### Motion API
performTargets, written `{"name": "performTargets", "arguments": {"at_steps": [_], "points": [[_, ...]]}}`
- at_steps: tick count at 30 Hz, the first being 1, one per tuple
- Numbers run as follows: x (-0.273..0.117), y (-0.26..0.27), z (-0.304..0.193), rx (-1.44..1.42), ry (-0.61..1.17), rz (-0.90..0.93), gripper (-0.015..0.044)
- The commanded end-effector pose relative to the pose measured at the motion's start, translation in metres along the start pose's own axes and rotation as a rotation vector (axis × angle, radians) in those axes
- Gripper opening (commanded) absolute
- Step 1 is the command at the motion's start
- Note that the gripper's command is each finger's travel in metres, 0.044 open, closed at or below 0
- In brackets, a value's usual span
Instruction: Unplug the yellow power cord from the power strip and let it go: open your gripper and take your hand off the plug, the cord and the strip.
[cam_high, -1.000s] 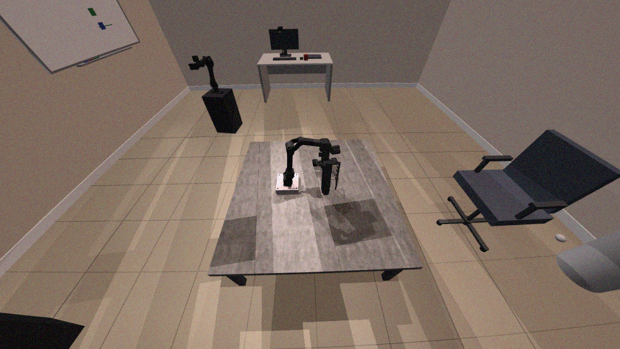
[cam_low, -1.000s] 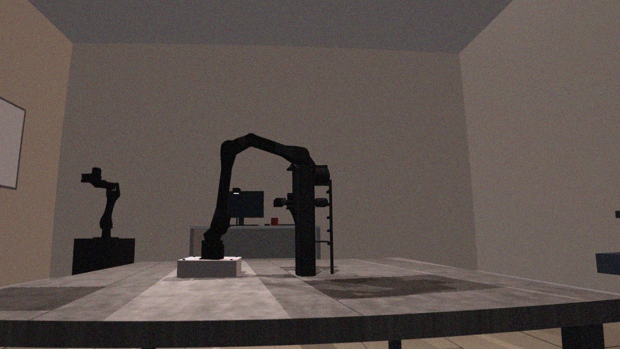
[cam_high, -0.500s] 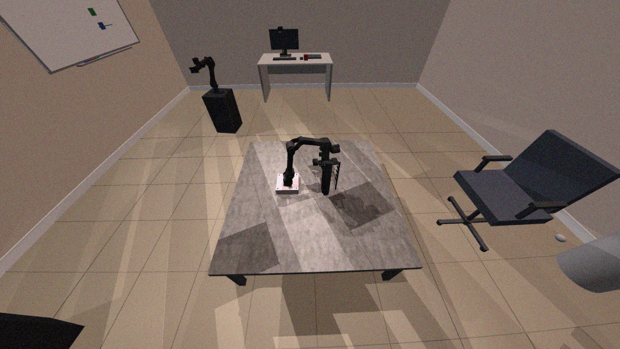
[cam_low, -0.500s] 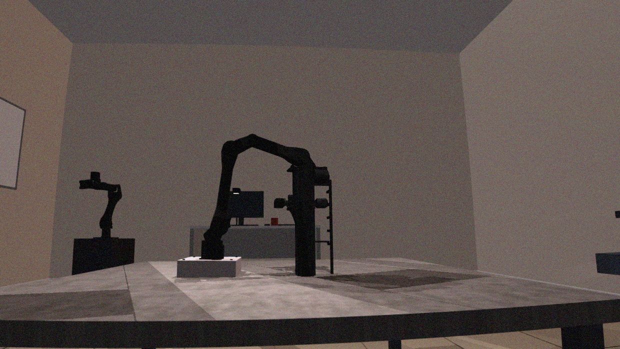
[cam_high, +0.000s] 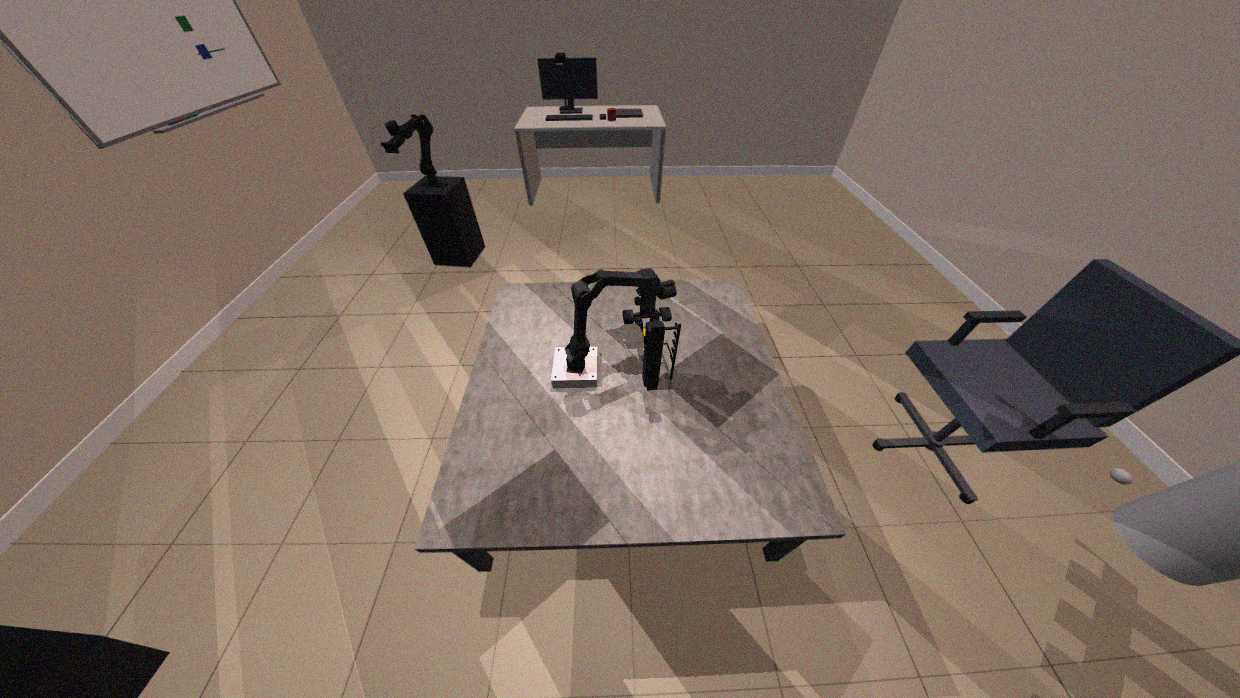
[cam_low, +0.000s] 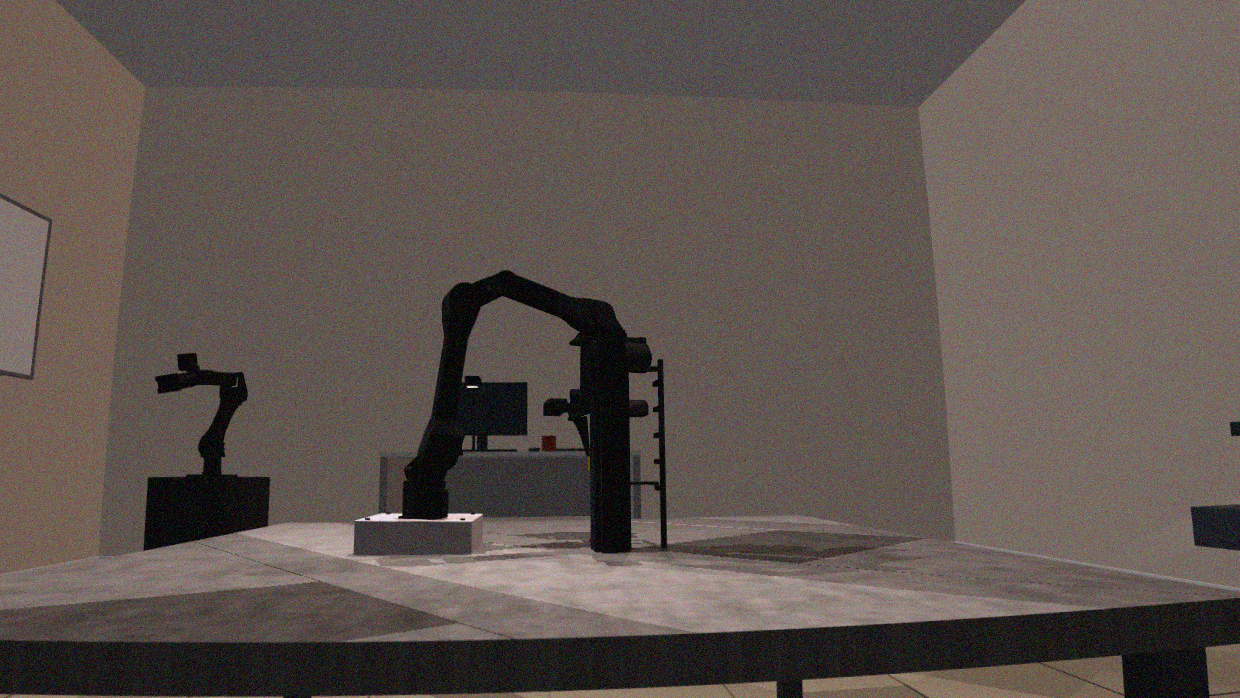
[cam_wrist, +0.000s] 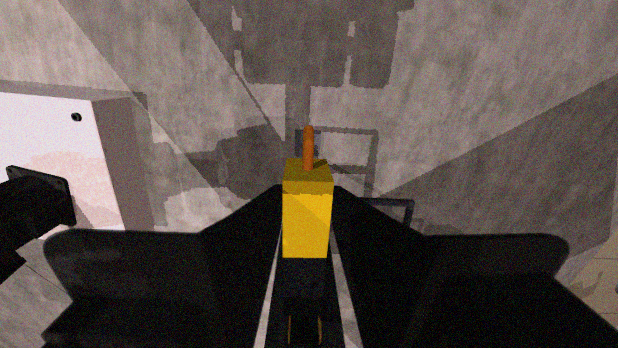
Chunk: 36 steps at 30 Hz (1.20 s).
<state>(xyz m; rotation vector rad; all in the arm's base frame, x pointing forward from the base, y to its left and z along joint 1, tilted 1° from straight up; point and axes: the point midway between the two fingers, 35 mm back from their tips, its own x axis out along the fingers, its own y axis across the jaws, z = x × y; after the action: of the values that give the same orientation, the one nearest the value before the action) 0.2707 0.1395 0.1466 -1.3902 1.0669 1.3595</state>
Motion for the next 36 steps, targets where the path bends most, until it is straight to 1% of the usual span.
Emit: {"name": "performTargets", "arguments": {"at_steps": [1,12,16,19,21,36], "points": [[-0.002,-0.001,0.0,0.002,-0.005,-0.011,0.0053],[0.0,-0.001,-0.005,0.001,-0.004,-0.01,0.0341],[-0.005,-0.002,0.016,0.001,-0.006,-0.01,0.044],[-0.011,-0.001,0.046,0.001,-0.009,-0.01,0.044],[-0.012,-0.001,0.055,0.001,-0.009,-0.01,0.044],[-0.012,-0.001,0.055,0.001,-0.009,-0.01,0.044]]}}
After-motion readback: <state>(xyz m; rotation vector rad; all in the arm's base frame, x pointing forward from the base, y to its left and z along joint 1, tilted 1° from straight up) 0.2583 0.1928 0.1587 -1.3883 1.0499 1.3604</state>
